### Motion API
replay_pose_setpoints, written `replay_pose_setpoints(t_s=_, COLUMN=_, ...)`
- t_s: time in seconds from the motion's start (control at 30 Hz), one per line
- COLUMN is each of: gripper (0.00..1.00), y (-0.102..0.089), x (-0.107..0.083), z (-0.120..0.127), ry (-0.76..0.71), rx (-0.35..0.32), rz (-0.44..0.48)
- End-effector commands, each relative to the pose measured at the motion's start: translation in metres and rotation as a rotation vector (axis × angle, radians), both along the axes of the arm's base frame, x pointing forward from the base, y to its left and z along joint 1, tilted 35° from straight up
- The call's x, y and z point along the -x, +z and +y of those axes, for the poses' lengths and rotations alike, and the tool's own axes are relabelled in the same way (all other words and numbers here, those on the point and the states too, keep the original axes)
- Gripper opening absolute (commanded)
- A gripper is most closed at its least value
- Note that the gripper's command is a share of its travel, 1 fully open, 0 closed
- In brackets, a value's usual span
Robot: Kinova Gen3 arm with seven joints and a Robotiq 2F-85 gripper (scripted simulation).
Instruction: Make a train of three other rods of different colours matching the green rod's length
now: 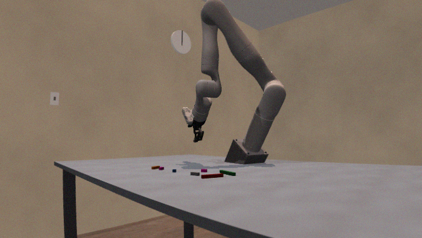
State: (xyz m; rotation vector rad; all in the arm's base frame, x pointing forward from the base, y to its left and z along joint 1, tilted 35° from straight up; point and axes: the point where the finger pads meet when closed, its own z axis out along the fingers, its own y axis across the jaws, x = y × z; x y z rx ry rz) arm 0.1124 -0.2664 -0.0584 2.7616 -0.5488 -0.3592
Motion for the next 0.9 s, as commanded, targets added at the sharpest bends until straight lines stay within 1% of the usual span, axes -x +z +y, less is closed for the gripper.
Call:
replay_pose_setpoints(t_s=0.0, gripper=1.0, y=0.001, x=-0.001, z=-0.001, ry=-0.001, rx=0.001, rz=-0.002)
replay_pose_setpoints(t_s=0.1, gripper=1.0, y=0.001, x=-0.001, z=-0.001, ry=-0.001, rx=0.001, rz=-0.002)
replay_pose_setpoints(t_s=0.13, gripper=1.0, y=0.0, x=-0.004, z=0.004, ry=0.015, rx=-0.024, rz=-0.003)
replay_pose_setpoints(t_s=0.27, gripper=1.0, y=0.0, x=-0.004, z=0.004, ry=0.015, rx=-0.024, rz=-0.003)
replay_pose_setpoints(t_s=0.3, gripper=1.0, y=0.0, x=-0.006, z=0.01, ry=0.031, rx=-0.049, rz=-0.005)
replay_pose_setpoints(t_s=0.43, gripper=1.0, y=0.0, x=-0.006, z=0.01, ry=0.031, rx=-0.049, rz=-0.005)
replay_pose_setpoints(t_s=0.47, gripper=1.0, y=0.0, x=-0.01, z=0.015, ry=0.047, rx=-0.074, rz=-0.007)
replay_pose_setpoints(t_s=0.67, gripper=1.0, y=0.0, x=-0.01, z=0.015, ry=0.047, rx=-0.074, rz=-0.007)
replay_pose_setpoints(t_s=0.7, gripper=1.0, y=0.0, x=-0.013, z=0.021, ry=0.064, rx=-0.099, rz=-0.011)
replay_pose_setpoints(t_s=0.87, gripper=1.0, y=0.0, x=-0.013, z=0.021, ry=0.064, rx=-0.099, rz=-0.011)
